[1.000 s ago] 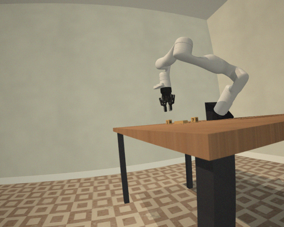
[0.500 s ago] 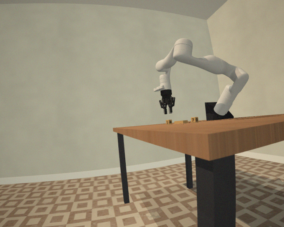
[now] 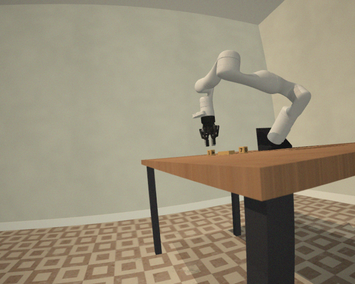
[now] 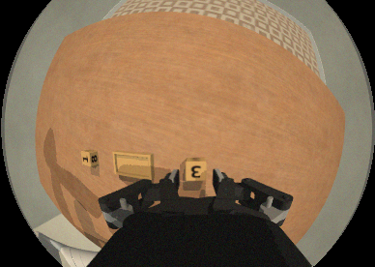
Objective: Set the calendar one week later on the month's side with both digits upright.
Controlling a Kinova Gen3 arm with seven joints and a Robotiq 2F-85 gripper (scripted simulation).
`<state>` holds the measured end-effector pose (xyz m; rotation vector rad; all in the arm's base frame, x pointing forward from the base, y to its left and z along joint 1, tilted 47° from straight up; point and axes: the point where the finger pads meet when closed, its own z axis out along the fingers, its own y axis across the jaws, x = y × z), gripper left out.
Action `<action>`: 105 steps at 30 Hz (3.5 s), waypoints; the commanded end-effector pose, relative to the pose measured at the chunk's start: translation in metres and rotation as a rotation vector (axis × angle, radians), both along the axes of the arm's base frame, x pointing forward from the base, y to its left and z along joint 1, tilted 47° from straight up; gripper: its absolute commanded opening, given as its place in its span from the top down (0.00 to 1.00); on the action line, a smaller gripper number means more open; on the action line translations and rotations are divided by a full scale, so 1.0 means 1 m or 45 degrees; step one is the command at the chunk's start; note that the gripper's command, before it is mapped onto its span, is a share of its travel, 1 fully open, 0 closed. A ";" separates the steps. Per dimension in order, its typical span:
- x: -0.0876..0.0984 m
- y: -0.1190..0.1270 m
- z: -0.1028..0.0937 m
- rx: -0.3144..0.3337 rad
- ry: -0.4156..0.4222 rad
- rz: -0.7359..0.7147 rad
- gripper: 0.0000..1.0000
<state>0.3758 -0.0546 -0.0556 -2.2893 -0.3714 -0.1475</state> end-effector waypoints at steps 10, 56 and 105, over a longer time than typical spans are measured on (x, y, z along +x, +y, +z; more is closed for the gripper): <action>0.000 0.007 -0.006 0.000 0.002 0.001 0.54; 0.000 0.007 -0.007 0.000 0.002 0.001 0.54; -0.001 0.028 -0.026 0.000 0.002 0.001 0.54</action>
